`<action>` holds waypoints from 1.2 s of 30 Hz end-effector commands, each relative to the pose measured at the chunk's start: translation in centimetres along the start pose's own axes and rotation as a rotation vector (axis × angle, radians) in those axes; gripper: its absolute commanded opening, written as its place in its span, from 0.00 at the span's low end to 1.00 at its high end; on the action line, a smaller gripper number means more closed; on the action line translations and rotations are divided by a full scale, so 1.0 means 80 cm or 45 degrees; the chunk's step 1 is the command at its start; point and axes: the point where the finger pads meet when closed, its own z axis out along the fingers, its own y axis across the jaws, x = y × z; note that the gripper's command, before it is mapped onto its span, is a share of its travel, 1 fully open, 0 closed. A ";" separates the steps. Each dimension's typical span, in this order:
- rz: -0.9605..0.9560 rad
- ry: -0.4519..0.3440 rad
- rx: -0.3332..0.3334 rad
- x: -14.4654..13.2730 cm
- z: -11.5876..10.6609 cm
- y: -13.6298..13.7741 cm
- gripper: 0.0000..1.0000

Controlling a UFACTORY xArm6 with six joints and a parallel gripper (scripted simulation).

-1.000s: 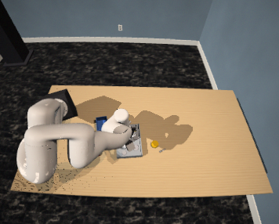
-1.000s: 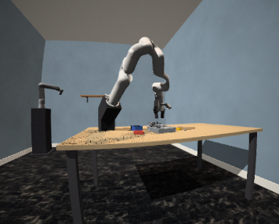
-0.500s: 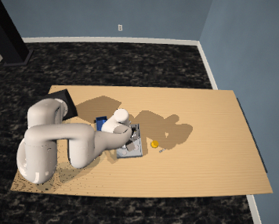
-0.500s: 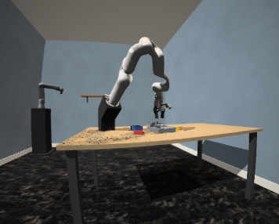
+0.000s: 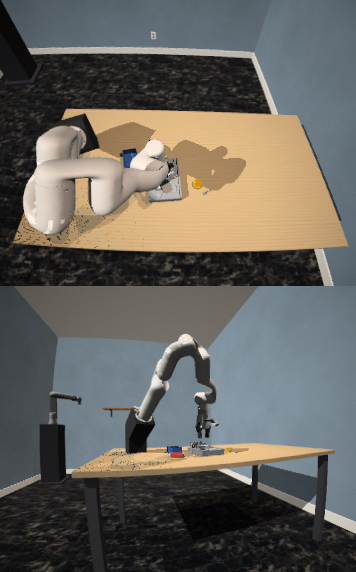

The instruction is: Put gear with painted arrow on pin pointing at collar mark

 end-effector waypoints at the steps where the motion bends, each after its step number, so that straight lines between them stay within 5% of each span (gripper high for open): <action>1: 0.001 0.001 0.002 0.001 0.004 -0.001 0.93; 36: 0.001 0.001 0.002 0.003 0.043 0.001 0.93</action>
